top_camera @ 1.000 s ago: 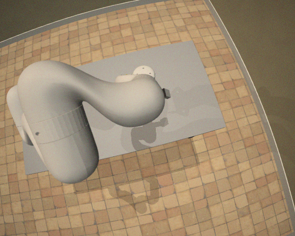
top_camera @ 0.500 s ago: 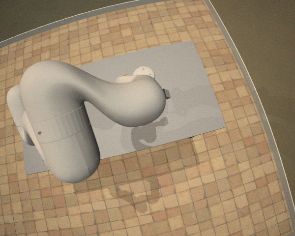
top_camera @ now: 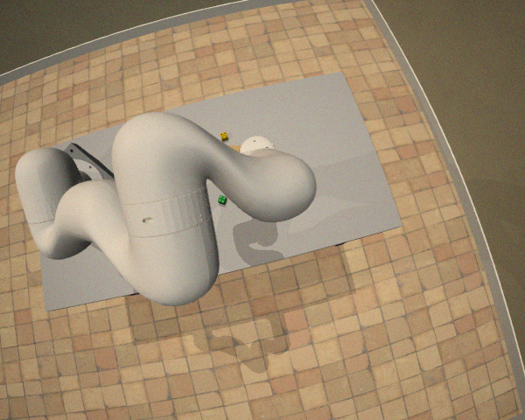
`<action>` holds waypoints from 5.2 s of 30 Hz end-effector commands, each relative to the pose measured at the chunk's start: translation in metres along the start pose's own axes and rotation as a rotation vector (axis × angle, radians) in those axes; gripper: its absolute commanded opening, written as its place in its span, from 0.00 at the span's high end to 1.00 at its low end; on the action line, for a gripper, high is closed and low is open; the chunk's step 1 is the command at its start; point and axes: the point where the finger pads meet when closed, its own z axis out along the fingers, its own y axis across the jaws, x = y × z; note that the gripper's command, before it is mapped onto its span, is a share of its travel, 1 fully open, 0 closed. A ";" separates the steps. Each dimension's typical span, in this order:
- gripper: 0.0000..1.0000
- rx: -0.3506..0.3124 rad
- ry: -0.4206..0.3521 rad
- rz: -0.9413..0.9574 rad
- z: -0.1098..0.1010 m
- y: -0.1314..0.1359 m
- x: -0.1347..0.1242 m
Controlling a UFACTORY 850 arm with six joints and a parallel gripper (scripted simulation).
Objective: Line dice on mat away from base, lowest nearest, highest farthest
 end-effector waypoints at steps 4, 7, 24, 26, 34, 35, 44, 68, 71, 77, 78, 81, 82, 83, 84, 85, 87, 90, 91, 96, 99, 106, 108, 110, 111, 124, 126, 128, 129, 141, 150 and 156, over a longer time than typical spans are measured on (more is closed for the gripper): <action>0.00 -0.002 0.010 0.002 0.019 0.000 0.003; 0.00 -0.002 0.010 0.002 0.019 0.000 0.003; 0.00 -0.002 0.010 0.002 0.019 0.000 0.003; 0.00 -0.002 0.010 0.002 0.019 0.000 0.003; 0.00 -0.002 0.010 0.002 0.019 0.000 0.003; 0.00 -0.002 0.010 0.002 0.019 0.000 0.003; 0.00 -0.002 0.010 0.002 0.019 0.000 0.003; 0.00 -0.002 0.010 0.002 0.020 -0.016 -0.095; 0.00 -0.002 0.010 0.002 0.020 -0.016 -0.096; 0.00 -0.002 0.010 0.002 0.020 -0.016 -0.096; 0.00 -0.002 0.010 0.002 0.020 -0.016 -0.096; 0.00 -0.002 0.010 0.002 0.020 -0.016 -0.096; 0.00 -0.002 0.010 0.002 0.020 -0.016 -0.096; 0.00 -0.002 0.010 0.002 0.020 -0.016 -0.096; 0.00 -0.002 0.010 0.002 0.020 -0.016 -0.096; 0.00 -0.002 0.010 0.002 0.020 -0.016 -0.096; 0.00 -0.002 0.010 0.002 0.020 -0.016 -0.096; 0.00 -0.002 0.010 0.002 0.020 -0.016 -0.096; 0.00 -0.002 0.010 0.002 0.020 -0.016 -0.096; 0.00 -0.002 0.010 0.002 0.020 -0.016 -0.096; 0.00 -0.002 0.010 0.002 0.020 -0.016 -0.096; 0.00 -0.002 0.010 0.002 0.020 -0.016 -0.096; 0.00 -0.002 0.010 0.002 0.020 -0.016 -0.096; 0.00 -0.002 0.010 0.002 0.020 -0.016 -0.096; 0.00 -0.002 0.010 0.002 0.020 -0.016 -0.096; 0.00 -0.002 0.010 0.002 0.020 -0.047 -0.088; 0.00 -0.002 0.010 0.002 0.020 -0.059 -0.085; 0.00 -0.002 0.010 0.002 0.020 -0.074 -0.082; 0.00 -0.002 0.010 0.002 0.020 -0.082 -0.080; 0.00 -0.002 0.010 0.002 0.020 -0.175 -0.058; 0.00 -0.002 0.010 0.002 0.020 -0.238 -0.043; 0.00 -0.002 0.010 0.002 0.020 -0.253 -0.040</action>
